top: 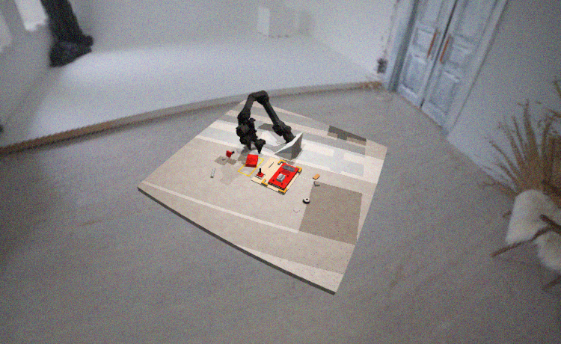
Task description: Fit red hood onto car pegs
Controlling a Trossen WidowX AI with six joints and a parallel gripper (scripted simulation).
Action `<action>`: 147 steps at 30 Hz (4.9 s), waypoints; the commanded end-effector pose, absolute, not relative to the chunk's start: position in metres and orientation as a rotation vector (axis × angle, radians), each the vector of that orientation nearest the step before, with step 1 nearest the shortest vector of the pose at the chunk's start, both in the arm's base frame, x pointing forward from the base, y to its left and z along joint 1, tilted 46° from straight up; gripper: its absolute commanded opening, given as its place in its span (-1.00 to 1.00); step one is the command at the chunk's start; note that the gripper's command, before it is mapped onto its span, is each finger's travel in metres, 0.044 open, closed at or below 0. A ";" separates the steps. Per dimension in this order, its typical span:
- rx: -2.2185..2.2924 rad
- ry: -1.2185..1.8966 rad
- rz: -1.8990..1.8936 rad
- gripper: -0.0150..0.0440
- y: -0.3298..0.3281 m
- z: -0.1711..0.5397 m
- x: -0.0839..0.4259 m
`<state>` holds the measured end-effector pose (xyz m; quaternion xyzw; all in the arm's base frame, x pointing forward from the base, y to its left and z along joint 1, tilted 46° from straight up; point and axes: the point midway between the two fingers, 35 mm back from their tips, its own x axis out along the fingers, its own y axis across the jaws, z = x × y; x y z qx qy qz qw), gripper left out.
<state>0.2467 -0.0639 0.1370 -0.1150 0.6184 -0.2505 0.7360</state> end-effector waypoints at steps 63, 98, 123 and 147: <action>-0.982 1.555 -0.279 1.00 -0.071 0.118 0.279; -0.984 1.555 -0.282 1.00 -0.088 0.103 0.280; -0.984 1.555 -0.283 1.00 -0.097 0.095 0.281; -0.978 1.551 -0.283 -0.09 -0.093 0.098 0.281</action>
